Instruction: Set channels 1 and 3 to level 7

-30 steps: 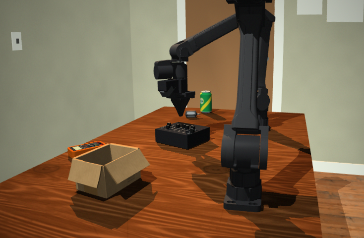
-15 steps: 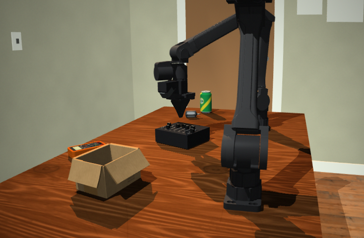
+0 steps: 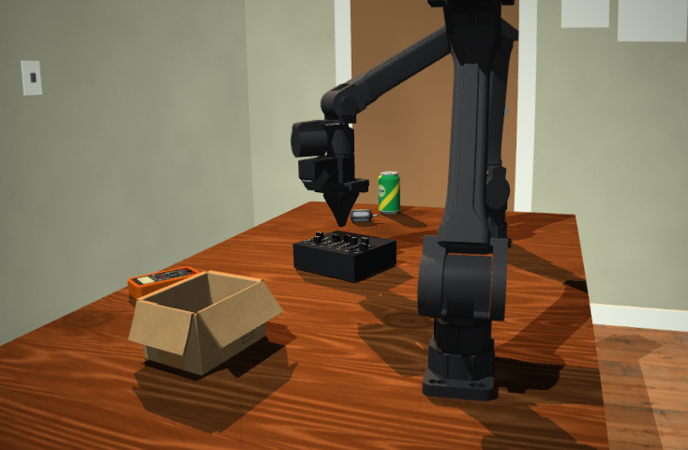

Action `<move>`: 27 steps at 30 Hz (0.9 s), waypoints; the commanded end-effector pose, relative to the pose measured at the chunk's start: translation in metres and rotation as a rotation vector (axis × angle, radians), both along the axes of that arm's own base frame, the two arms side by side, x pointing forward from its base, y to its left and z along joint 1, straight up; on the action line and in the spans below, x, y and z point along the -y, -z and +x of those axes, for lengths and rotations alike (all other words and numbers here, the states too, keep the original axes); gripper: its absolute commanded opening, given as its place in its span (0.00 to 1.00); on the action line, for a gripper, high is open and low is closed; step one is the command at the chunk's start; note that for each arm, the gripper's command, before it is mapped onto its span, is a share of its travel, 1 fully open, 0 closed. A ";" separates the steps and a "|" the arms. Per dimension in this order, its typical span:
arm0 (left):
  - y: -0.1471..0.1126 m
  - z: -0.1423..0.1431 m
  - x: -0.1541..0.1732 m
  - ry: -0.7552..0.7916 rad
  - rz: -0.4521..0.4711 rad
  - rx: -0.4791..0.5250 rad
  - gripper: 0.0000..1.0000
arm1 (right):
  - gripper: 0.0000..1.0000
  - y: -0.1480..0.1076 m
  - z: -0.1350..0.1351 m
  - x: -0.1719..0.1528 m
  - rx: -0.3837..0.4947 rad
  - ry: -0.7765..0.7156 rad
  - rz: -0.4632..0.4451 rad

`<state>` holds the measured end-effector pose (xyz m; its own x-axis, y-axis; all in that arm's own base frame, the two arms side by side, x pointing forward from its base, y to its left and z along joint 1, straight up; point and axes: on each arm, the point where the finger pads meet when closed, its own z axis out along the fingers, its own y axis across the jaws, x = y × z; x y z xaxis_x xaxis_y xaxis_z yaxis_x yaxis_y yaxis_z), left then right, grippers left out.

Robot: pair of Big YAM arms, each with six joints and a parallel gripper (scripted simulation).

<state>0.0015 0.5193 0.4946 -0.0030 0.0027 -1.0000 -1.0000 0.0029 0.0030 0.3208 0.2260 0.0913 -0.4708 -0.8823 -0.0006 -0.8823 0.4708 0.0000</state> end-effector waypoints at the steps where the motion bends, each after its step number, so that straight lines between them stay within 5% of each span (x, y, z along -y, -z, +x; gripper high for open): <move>1: -0.004 -0.004 0.001 -0.010 0.017 0.014 1.00 | 0.00 0.007 0.005 0.002 0.000 0.001 0.000; 27: -0.004 -0.004 0.001 -0.010 0.017 0.014 1.00 | 0.00 0.012 0.004 0.003 0.002 0.002 0.000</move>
<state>0.0015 0.5193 0.4946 -0.0030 0.0027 -1.0000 -1.0000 0.0029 0.0030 0.3216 0.2260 0.0844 -0.4706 -0.8823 -0.0032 -0.8823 0.4706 -0.0013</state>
